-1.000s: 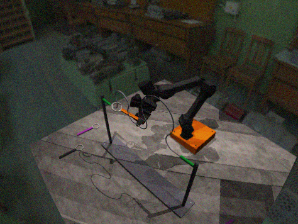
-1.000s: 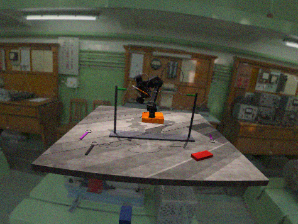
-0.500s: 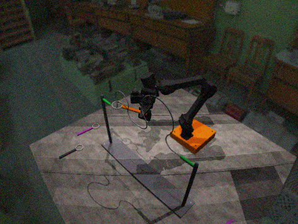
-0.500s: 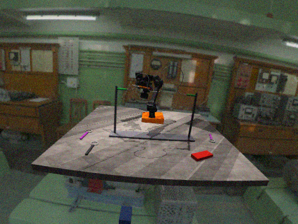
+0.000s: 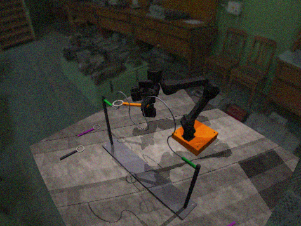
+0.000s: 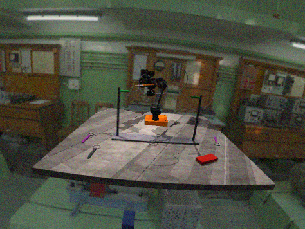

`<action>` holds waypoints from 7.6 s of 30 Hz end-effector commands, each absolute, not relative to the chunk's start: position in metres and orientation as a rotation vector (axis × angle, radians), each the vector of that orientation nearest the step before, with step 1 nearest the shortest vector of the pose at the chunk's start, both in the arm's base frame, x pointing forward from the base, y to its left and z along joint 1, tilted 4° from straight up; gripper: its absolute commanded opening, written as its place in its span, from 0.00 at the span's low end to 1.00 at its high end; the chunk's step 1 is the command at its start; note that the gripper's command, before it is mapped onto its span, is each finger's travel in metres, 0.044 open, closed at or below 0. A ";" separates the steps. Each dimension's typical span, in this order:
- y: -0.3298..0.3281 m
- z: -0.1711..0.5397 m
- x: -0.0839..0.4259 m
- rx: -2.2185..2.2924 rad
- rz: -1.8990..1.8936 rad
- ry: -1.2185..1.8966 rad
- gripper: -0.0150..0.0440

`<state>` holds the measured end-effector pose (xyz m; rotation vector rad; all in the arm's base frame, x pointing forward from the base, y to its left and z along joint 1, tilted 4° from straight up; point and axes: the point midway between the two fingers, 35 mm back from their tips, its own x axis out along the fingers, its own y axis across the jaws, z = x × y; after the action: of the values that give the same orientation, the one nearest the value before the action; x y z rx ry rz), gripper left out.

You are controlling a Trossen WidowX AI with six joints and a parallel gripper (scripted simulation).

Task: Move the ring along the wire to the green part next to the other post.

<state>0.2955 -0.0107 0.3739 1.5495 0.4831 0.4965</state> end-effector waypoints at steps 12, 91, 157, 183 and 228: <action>-0.014 0.397 0.295 1.604 0.514 0.487 0.00; -0.069 0.333 0.302 0.055 0.073 0.508 0.00; -0.136 0.379 0.308 -1.316 -0.345 0.282 0.00; -0.138 0.406 0.308 -1.786 -0.485 0.151 0.00; -0.139 0.298 0.310 -1.209 -0.336 0.296 0.00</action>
<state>0.3110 -0.1419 0.3085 -1.2824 0.2777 -0.3492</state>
